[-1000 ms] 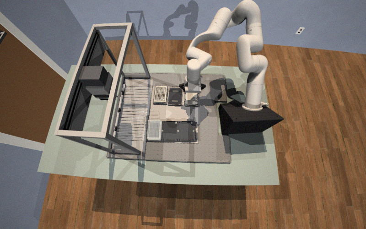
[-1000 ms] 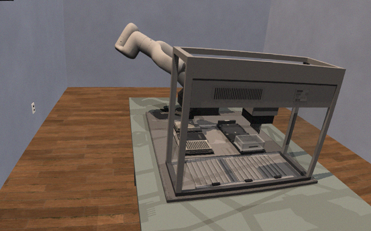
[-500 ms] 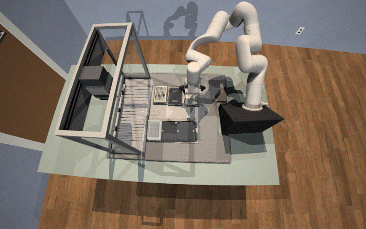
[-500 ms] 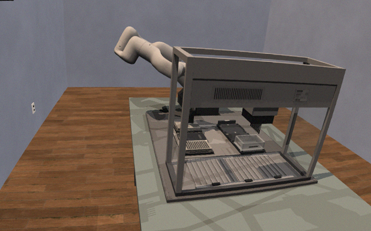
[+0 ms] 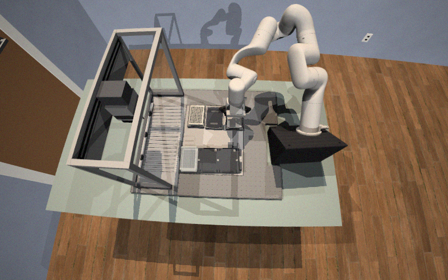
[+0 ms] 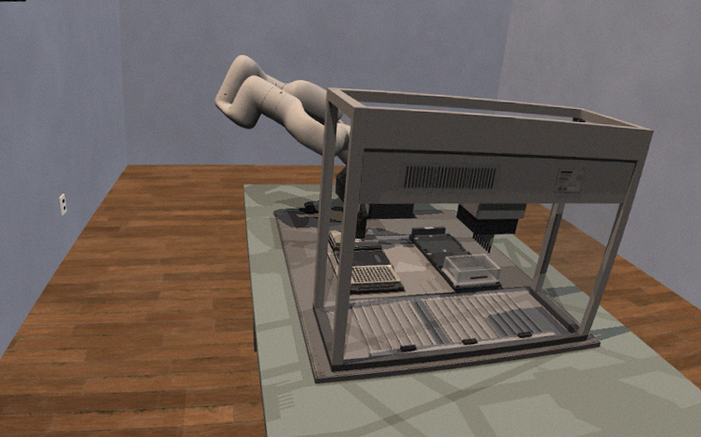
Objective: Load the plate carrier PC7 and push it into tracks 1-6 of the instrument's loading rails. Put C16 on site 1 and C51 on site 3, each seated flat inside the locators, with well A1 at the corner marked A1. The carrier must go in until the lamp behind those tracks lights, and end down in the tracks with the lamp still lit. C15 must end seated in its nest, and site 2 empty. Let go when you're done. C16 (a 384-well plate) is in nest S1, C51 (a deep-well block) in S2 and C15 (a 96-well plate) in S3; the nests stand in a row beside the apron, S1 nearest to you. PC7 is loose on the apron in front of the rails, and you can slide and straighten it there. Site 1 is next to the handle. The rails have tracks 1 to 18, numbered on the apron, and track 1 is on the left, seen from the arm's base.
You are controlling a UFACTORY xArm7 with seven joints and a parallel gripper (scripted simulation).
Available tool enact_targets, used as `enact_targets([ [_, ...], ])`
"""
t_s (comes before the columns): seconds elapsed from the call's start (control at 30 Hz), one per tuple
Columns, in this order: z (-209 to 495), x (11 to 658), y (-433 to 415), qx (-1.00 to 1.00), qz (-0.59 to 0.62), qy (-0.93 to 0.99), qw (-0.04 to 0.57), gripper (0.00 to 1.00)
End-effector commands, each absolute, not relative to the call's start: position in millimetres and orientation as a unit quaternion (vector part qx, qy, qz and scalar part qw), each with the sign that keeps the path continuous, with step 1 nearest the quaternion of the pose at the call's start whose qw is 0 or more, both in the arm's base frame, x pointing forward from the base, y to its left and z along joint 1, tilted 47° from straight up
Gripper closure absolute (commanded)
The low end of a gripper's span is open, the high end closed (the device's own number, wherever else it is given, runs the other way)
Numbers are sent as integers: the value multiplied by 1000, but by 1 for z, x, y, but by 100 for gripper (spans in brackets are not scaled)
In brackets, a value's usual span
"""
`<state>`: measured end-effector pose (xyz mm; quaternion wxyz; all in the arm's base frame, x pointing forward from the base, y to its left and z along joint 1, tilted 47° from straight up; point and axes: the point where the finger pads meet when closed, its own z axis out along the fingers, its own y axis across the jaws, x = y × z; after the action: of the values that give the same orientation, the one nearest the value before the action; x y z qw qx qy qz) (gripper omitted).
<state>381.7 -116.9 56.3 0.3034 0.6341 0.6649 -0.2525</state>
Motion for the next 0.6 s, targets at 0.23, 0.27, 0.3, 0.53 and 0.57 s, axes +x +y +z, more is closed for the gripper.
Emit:
enact_targets([
  [0.23, 56, 383, -117, 633, -251, 666, 304, 0],
  [0.27, 56, 383, -117, 633, -251, 666, 304, 0],
  [0.3, 56, 383, -117, 633, -251, 666, 304, 0],
  [0.53, 52, 383, -120, 633, -251, 666, 304, 0],
  [0.57, 52, 383, -121, 633, -251, 666, 304, 0],
])
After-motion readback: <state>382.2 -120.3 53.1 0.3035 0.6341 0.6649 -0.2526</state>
